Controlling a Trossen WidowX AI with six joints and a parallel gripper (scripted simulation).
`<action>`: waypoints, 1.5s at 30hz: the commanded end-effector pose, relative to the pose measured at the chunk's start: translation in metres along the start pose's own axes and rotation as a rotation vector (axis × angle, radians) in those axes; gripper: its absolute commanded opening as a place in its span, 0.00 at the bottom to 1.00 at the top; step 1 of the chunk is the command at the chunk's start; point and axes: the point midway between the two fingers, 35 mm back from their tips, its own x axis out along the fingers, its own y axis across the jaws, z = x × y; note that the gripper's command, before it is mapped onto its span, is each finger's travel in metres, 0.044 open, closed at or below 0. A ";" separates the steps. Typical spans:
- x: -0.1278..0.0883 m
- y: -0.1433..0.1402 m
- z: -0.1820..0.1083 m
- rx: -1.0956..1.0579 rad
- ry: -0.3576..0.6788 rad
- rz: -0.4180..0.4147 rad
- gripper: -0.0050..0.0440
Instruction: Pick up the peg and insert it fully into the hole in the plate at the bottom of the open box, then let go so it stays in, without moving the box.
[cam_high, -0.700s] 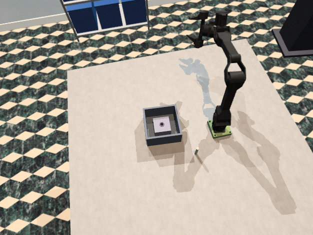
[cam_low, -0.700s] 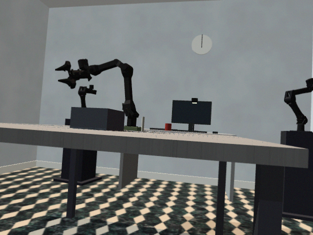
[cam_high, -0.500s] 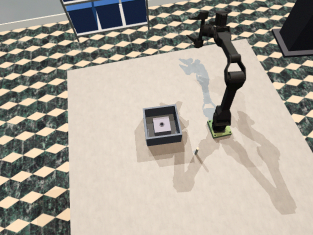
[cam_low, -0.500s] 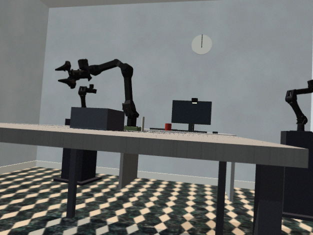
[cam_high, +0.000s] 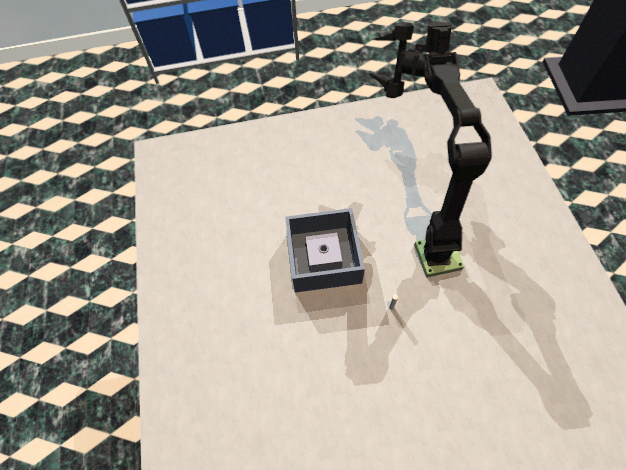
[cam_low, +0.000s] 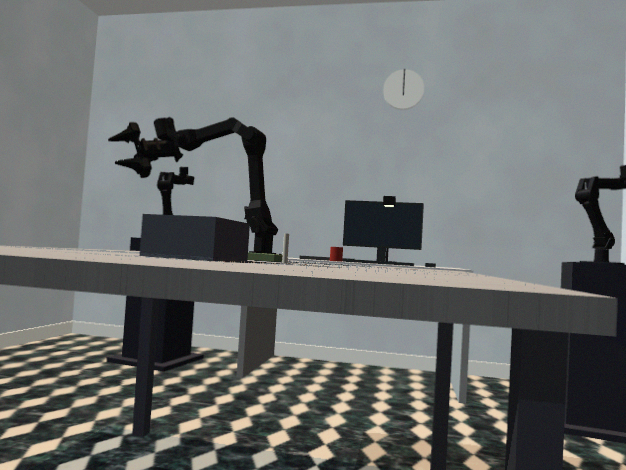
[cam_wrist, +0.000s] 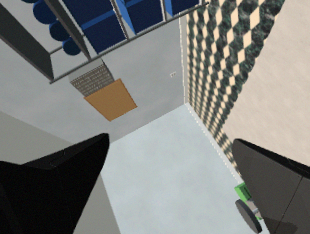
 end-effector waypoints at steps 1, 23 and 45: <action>0.029 -0.025 -0.045 -0.002 0.061 -0.087 1.00; 0.026 -0.259 -0.320 -0.244 0.347 -0.801 1.00; -0.231 -0.421 -0.373 -1.164 0.590 -1.358 1.00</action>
